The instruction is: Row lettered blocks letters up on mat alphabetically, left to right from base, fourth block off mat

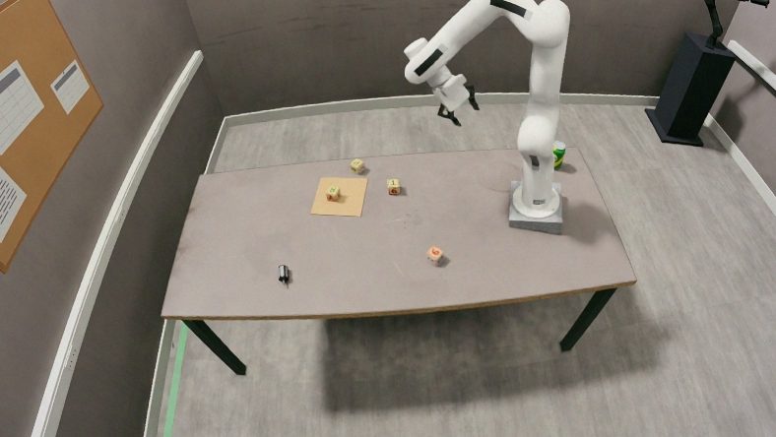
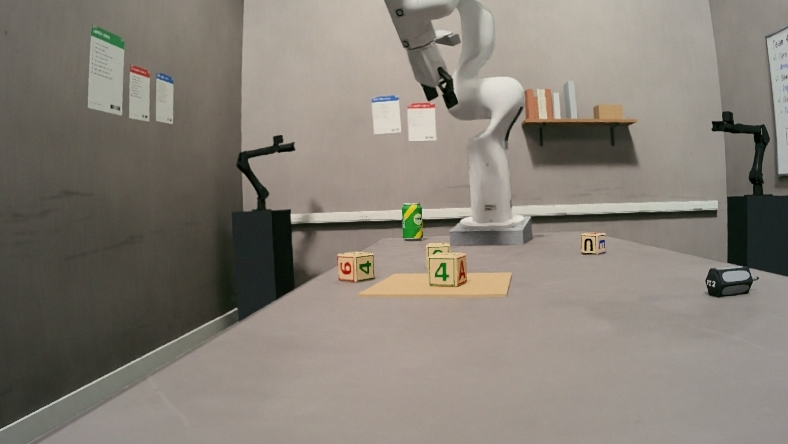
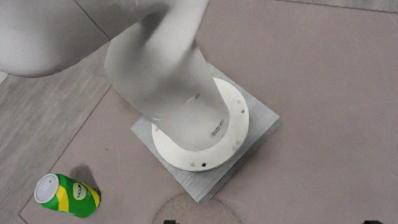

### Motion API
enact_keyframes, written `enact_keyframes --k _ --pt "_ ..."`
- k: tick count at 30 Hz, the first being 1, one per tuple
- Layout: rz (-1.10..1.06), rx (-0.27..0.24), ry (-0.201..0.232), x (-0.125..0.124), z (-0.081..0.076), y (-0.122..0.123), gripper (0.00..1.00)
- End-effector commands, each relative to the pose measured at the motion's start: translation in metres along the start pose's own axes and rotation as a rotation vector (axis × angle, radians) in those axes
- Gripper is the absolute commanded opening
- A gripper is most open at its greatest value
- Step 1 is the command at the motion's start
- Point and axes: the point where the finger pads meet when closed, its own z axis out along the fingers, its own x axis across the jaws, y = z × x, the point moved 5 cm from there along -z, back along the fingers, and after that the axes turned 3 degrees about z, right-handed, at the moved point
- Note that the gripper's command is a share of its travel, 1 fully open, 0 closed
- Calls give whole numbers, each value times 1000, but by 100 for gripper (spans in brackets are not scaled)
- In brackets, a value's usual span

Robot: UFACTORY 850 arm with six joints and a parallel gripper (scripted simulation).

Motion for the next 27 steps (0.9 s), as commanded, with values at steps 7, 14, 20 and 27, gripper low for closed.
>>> enact_keyframes --k 7,14,20,27 --pt "0 -1 1 0 -1 0 100" --pt "0 -1 1 0 -1 0 100" --pt "5 -8 0 2 0 1 100" --pt "104 -173 2 64 18 15 100"
